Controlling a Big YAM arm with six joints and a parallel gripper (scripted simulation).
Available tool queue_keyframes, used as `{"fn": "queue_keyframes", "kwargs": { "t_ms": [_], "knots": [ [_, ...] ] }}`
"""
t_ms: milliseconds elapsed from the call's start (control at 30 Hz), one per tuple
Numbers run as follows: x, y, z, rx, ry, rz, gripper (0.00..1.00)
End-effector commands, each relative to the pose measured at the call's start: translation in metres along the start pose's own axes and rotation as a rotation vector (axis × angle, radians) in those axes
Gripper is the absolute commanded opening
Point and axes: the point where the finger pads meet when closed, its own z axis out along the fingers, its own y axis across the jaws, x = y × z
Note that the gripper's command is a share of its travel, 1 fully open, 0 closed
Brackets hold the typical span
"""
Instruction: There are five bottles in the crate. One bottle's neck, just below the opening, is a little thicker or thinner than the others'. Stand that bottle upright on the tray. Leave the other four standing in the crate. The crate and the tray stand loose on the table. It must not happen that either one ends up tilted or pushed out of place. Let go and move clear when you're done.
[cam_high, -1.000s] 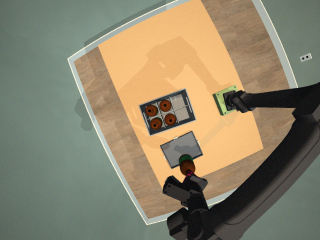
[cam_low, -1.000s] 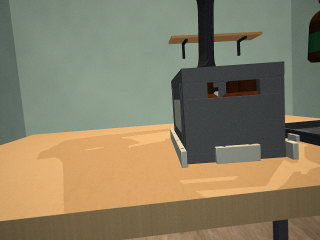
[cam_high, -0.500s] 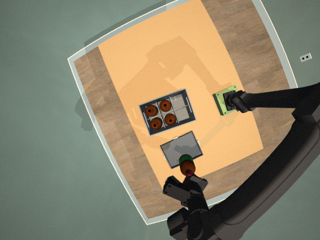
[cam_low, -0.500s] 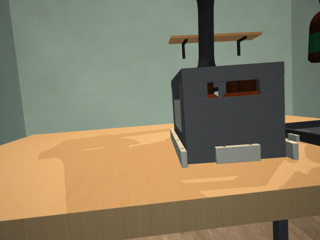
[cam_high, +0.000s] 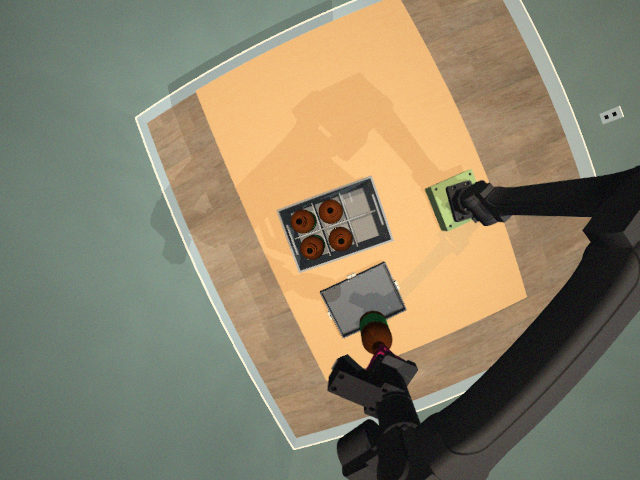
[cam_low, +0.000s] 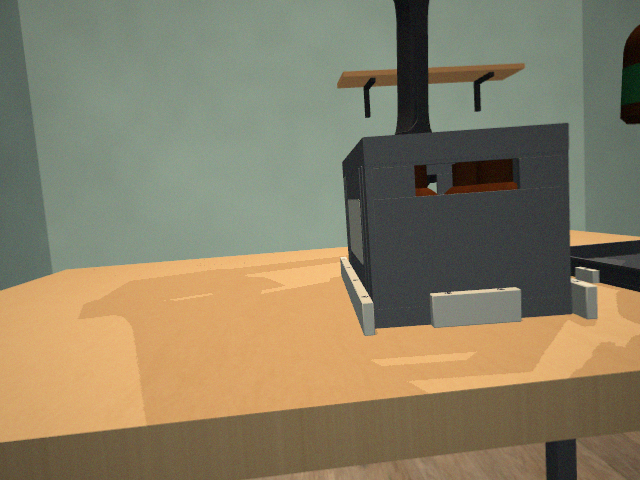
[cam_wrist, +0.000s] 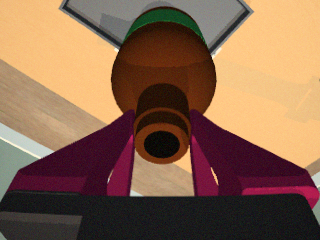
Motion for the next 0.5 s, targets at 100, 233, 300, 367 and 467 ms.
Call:
{"fn": "queue_keyframes", "kwargs": {
  "t_ms": [100, 233, 300, 367, 467],
  "knots": [
    [0.0011, 0.0186, -0.0362, -0.076, -0.023, 0.002, 0.00],
    [0.0014, 0.0186, -0.0364, -0.077, -0.023, 0.001, 0.00],
    [0.0014, 0.0186, -0.0364, -0.077, -0.023, 0.001, 0.00],
    [0.0014, 0.0186, -0.0364, -0.077, -0.023, 0.001, 0.00],
    [0.0014, 0.0186, -0.0364, -0.077, -0.023, 0.001, 0.00]
  ]
}}
